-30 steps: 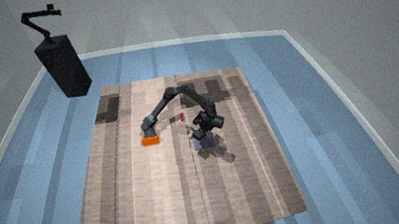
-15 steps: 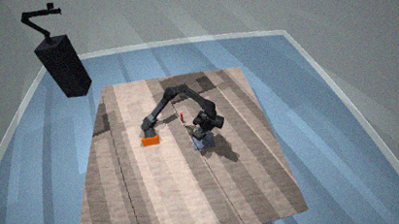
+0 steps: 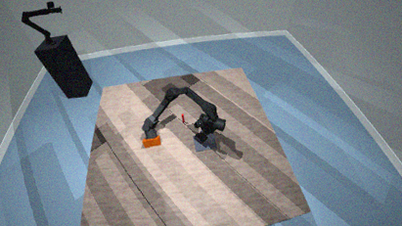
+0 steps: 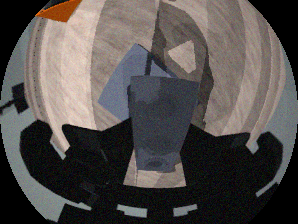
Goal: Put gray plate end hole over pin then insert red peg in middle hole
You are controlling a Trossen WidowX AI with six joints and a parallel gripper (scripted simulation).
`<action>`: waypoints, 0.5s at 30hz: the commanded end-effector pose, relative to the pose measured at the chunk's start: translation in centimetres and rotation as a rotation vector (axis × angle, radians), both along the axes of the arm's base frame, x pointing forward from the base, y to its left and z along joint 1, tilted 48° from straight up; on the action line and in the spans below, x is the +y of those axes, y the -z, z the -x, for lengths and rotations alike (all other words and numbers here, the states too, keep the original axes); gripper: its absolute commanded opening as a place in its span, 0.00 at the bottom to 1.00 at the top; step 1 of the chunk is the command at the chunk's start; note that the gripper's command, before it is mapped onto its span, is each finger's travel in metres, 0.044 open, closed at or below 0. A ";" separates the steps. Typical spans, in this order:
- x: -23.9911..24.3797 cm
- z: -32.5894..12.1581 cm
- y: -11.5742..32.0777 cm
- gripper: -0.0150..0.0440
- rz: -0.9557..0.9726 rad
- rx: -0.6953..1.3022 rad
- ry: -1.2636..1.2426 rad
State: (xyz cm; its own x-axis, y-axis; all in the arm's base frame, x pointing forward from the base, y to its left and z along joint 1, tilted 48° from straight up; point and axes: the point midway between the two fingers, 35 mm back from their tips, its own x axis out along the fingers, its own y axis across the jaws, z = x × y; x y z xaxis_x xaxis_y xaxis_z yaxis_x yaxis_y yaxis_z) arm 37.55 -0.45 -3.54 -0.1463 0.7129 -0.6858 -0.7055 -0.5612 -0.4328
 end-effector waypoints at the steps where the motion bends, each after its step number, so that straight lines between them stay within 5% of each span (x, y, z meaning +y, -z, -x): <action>1: 0.4 0.2 0.3 0.25 -0.005 0.008 0.006; 15: 1.8 0.5 1.7 0.25 -0.006 0.008 0.006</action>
